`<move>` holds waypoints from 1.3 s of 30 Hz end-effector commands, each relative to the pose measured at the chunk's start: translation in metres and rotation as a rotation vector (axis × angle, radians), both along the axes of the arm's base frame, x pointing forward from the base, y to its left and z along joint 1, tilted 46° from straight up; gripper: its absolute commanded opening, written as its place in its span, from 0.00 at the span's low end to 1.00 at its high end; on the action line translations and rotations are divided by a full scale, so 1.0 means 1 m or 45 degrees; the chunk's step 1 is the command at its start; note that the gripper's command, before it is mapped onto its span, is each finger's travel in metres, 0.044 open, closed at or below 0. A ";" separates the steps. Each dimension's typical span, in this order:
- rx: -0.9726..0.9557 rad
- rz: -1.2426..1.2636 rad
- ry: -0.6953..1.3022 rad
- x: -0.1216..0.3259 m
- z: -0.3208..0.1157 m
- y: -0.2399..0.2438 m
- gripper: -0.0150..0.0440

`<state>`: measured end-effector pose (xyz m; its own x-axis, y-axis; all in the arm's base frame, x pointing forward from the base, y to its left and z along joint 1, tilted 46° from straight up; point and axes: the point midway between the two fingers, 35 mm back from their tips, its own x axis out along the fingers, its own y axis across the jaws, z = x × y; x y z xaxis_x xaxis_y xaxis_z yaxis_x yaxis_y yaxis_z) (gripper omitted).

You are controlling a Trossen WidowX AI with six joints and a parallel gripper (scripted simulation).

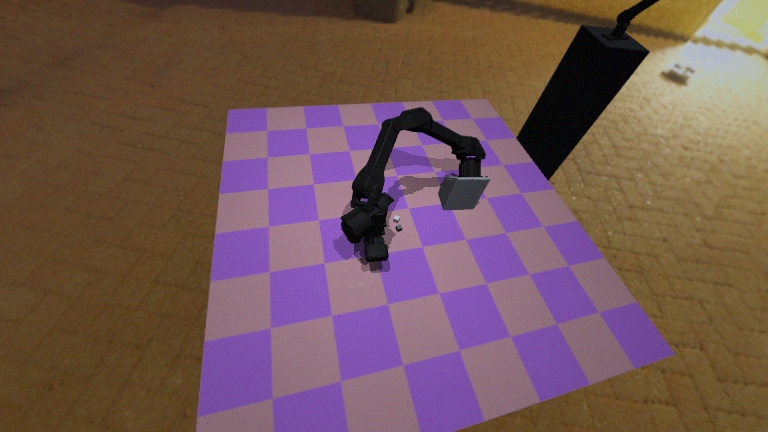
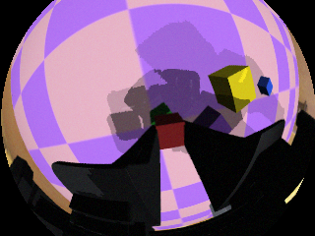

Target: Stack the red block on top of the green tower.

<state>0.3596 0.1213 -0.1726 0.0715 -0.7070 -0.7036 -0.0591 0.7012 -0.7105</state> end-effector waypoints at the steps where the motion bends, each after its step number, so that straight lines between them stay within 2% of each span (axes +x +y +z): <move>1: -0.006 0.007 0.005 0.000 -0.001 -0.001 0.25; 16: -0.006 0.007 0.006 -0.001 0.001 0.001 0.25; 33: -0.001 0.001 0.002 0.000 -0.001 -0.001 1.00; 39: -0.001 0.001 0.002 0.000 -0.001 -0.001 1.00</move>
